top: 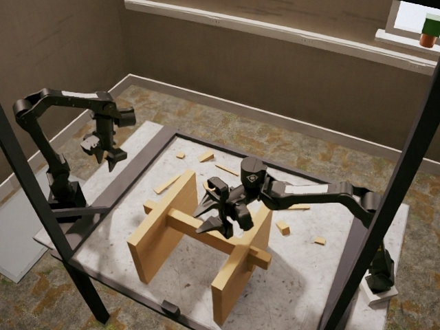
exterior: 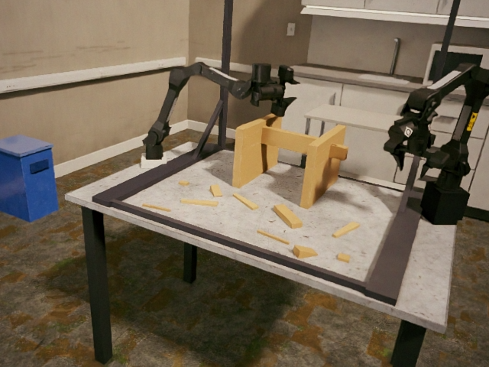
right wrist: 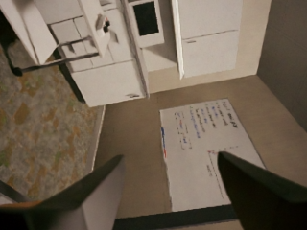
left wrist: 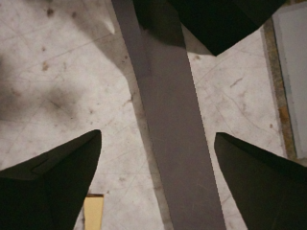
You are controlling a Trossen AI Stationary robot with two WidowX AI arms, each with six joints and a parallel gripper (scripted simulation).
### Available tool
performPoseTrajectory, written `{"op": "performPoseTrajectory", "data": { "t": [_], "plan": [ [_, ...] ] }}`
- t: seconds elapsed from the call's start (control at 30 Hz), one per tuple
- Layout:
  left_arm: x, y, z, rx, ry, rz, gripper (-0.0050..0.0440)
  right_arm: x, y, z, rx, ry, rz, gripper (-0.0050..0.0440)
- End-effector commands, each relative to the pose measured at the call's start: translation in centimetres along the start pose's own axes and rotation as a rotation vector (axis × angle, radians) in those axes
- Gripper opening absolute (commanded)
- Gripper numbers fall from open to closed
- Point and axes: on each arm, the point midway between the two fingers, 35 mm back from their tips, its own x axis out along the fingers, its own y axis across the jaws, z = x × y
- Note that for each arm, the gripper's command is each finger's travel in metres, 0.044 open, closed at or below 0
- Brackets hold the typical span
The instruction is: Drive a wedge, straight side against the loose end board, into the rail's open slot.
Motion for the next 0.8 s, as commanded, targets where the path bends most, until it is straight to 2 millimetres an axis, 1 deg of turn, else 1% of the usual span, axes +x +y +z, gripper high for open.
{"op": "performPoseTrajectory", "data": {
  "t": [0.0,0.37,0.4,0.77],
  "plan": [
    [-0.3,0.1,-0.1,0.002,0.015,0.005,0.0276,-0.3,-1.5,0.6,-0.027,-0.003,-0.02,0.0276],
    [-0.3,0.1,-0.1,0.002,0.015,0.005,0.0276,-0.3,-1.5,0.6,-0.027,-0.003,-0.02,0.0276],
    [-0.6,0.4,-0.5,-0.017,0.022,-0.001,0.0276,-0.6,-2.6,0.7,-0.042,0.004,-0.03,0.0276],
    [-1.9,2.4,-1.6,-0.325,0.059,-0.054,0.0276,-1.4,-2.5,-0.1,0.036,0.043,0.033,0.0276]
  ]
}}
